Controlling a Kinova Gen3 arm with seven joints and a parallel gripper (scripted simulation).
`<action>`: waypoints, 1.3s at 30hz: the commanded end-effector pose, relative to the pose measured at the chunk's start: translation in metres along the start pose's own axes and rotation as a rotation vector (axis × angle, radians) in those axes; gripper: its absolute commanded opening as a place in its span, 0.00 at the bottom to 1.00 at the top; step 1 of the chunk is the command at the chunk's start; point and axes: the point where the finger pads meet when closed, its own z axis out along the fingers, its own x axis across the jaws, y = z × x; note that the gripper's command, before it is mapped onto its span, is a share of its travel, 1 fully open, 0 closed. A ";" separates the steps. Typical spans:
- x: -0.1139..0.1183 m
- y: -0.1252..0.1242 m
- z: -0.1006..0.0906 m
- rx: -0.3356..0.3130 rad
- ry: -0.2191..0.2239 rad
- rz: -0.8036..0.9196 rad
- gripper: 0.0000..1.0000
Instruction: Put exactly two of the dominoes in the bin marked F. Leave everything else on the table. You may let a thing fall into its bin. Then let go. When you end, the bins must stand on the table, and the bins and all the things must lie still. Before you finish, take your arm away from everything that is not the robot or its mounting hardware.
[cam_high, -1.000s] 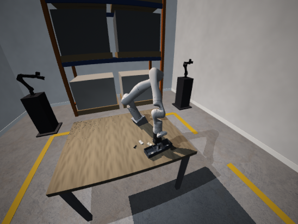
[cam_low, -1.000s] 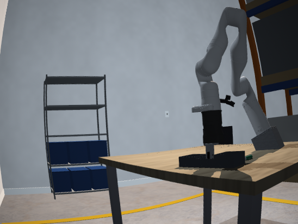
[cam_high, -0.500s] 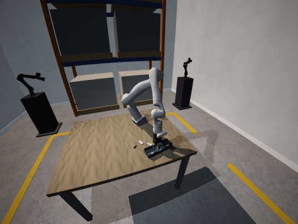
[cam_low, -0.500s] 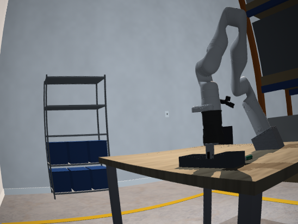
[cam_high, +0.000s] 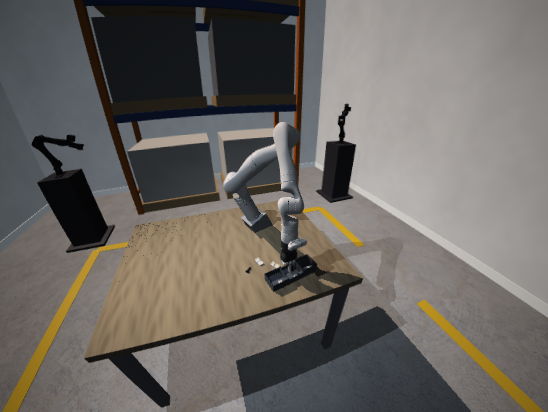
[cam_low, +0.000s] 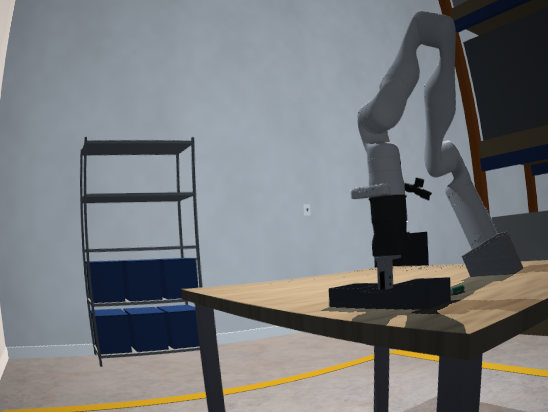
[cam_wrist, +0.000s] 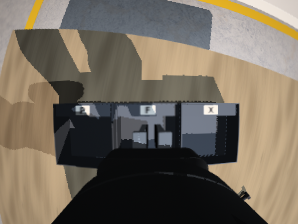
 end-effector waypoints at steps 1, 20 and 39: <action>-0.002 -0.001 -0.008 0.002 -0.002 -0.002 0.31; -0.002 -0.001 -0.046 0.002 -0.002 -0.002 0.31; -0.077 0.001 -0.043 -0.002 -0.007 -0.001 0.31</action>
